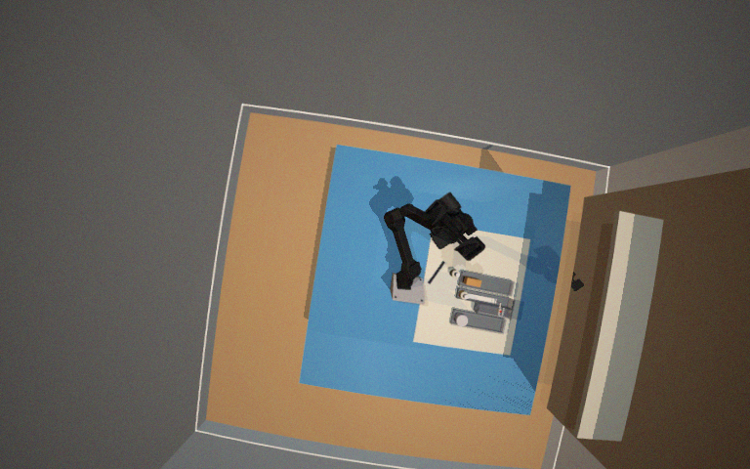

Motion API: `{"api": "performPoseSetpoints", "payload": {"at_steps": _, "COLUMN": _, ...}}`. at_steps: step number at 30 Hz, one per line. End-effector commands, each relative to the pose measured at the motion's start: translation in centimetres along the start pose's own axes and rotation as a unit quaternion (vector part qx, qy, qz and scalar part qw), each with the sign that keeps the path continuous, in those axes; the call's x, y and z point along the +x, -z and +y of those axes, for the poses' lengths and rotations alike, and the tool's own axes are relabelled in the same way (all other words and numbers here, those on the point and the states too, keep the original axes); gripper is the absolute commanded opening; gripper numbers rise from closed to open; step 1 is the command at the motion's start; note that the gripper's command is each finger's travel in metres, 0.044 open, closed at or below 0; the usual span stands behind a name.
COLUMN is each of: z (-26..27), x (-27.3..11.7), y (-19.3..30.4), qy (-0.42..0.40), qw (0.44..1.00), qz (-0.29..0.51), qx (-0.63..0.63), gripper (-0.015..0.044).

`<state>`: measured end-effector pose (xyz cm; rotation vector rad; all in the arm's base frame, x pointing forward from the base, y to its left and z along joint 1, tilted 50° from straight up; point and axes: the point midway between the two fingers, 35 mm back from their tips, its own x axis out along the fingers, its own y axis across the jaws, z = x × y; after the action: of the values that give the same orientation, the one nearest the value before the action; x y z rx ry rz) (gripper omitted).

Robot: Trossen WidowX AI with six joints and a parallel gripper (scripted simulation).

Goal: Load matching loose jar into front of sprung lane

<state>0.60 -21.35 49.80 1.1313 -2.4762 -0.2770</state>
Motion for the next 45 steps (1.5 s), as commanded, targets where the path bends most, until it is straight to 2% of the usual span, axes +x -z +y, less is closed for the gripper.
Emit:
{"api": "performPoseSetpoints", "payload": {"at_steps": 1, "z": -0.2, "x": 0.0, "y": 0.1, "qy": 0.002, "qw": 1.0, "qz": 0.003, "qx": -0.007, "gripper": 0.0426}}
{"api": "performPoseSetpoints", "payload": {"at_steps": 6, "z": -6.1, "x": -0.9, "y": 2.3, "qy": 0.065, "qw": 0.974, "qz": 0.092, "qx": -0.195, "gripper": 0.044}}
{"api": "performPoseSetpoints", "payload": {"at_steps": 12, "z": -15.1, "x": -4.1, "y": 3.3, "qy": 0.151, "qw": 0.868, "qz": 0.229, "qx": -0.415, "gripper": 0.044}}
{"api": "performPoseSetpoints", "payload": {"at_steps": 18, "z": -23.4, "x": -9.8, "y": 1.6, "qy": 0.226, "qw": 0.703, "qz": 0.37, "qx": -0.563, "gripper": 0.044}}
{"api": "performPoseSetpoints", "payload": {"at_steps": 24, "z": -29.7, "x": -16.6, "y": -2.4, "qy": 0.282, "qw": 0.492, "qz": 0.506, "qx": -0.65, "gripper": 0.044}}
{"api": "performPoseSetpoints", "payload": {"at_steps": 29, "z": -32.6, "x": -22.0, "y": -6.7, "qy": 0.312, "qw": 0.312, "qz": 0.602, "qx": -0.665, "gripper": 0.044}}
{"api": "performPoseSetpoints", "payload": {"at_steps": 34, "z": -33.6, "x": -27.9, "y": -12.6, "qy": 0.335, "qw": 0.111, "qz": 0.695, "qx": -0.627, "gripper": 0.044}}
{"api": "performPoseSetpoints", "payload": {"at_steps": 41, "z": -30.9, "x": -35.1, "y": -20.5, "qy": 0.358, "qw": -0.134, "qz": 0.792, "qx": -0.476, "gripper": 0.044}}
{"api": "performPoseSetpoints", "payload": {"at_steps": 45, "z": -27.2, "x": -38.6, "y": -24.2, "qy": 0.373, "qw": -0.243, "qz": 0.829, "qx": -0.338, "gripper": 0.044}}
